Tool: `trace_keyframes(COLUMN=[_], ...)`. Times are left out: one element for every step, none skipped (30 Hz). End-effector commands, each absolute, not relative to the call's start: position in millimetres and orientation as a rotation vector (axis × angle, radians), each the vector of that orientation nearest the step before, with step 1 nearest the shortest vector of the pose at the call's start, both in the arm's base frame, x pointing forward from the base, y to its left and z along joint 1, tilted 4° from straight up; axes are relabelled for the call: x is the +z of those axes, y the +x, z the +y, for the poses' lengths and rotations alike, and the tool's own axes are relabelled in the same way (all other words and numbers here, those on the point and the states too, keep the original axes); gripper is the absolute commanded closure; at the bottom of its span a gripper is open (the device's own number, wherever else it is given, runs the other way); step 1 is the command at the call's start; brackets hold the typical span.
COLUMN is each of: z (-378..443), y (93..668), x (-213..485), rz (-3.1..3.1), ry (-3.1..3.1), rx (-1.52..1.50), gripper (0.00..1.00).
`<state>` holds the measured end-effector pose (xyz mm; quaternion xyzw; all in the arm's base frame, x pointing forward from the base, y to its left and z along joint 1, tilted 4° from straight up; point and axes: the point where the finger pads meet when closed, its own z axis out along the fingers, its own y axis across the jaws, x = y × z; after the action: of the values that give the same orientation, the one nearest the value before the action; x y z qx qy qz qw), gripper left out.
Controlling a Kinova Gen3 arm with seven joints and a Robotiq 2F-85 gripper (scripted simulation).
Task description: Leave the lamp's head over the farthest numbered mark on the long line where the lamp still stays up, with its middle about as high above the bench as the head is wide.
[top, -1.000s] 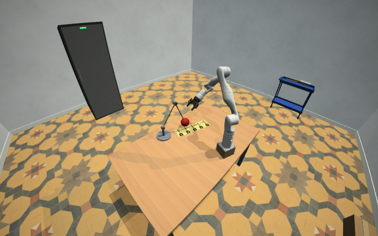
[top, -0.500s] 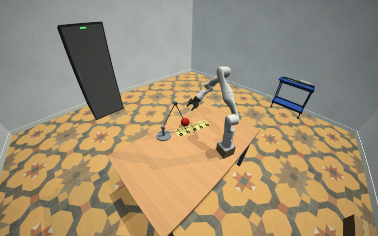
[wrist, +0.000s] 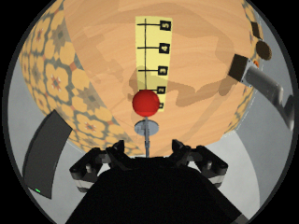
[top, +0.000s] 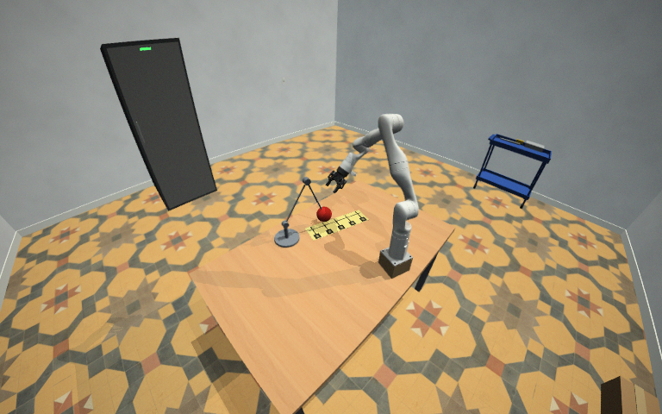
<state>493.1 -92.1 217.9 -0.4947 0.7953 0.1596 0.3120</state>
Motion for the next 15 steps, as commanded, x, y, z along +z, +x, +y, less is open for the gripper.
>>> trace_keyframes(z=[-84,-84,-84,-83,-82,-81,-80,-78,-77,-76,-75,-74,-73,-71,-70], y=[499,499,499,499,500,501,501,502,503,504,504,505,506,506,507], x=[228,228,228,226,223,221,219,216,214,212,209,207,205,202,200], rz=[2.131,2.131,2.131,2.131,2.131,2.13,2.13,2.129,2.129,2.129,2.128,2.128,2.128,2.127,2.127], ry=[-1.342,-1.342,-1.342,-1.341,-1.34,-1.339,-1.339,-1.338,-1.337,-1.336,-1.335,-1.334,-1.333,-1.332,-1.331], rx=[0.377,0.377,0.377,0.377,0.378,0.379,0.38,0.381,0.382,0.383,0.384,0.385,0.386,0.387,0.388], gripper=[0.0,0.0,0.0,0.0,0.0,0.0,0.0,0.0,0.0,0.0,0.0,0.0,0.0,0.0,0.0])
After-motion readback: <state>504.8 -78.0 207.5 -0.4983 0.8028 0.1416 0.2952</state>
